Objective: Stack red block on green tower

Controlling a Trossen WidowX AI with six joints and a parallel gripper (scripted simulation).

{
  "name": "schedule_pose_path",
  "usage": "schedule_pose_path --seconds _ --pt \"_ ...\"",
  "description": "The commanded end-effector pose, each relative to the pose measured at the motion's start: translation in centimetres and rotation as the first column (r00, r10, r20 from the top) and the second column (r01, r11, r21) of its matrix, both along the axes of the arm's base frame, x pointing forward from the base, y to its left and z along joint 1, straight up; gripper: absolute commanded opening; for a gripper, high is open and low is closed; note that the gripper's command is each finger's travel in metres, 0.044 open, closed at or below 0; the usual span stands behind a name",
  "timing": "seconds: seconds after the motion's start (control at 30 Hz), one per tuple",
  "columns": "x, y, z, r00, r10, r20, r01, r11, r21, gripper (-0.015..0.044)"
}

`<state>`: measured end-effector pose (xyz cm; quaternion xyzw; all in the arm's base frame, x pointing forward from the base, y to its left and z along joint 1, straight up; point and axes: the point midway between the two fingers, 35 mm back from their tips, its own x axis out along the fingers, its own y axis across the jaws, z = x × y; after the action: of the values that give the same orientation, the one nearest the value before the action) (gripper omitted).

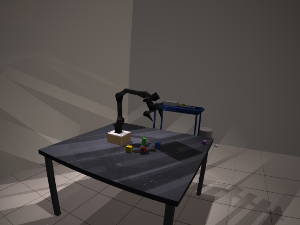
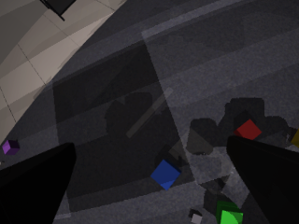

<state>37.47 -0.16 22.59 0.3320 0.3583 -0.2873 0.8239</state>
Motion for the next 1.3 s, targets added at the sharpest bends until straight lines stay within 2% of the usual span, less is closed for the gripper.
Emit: schedule_pose_path --seconds 0.0,0.23,0.47,0.63,0.87,1.1,1.27 --pt "0.0 -2.1 -3.5 0.985 0.085 -0.148 -0.093 0.995 -0.045 0.0440" --pt "-1.4 -6.6 -9.7 0.882 0.256 -0.396 -0.291 0.956 -0.029 0.0440" --pt "-4.1 -10.4 -15.3 0.710 0.447 -0.544 -0.466 0.878 0.114 0.0440" --pt "-5.8 -11.8 -17.9 0.617 0.547 -0.566 -0.533 0.819 0.211 0.0440" --pt "-5.4 -11.8 -18.0 0.617 0.547 -0.565 -0.534 0.819 0.211 0.0440" --pt "-5.2 -11.9 -22.5 0.617 0.548 -0.565 -0.533 0.819 0.211 0.0440" --pt "-5.0 -11.8 -22.7 0.617 0.548 -0.565 -0.534 0.819 0.211 0.0440"
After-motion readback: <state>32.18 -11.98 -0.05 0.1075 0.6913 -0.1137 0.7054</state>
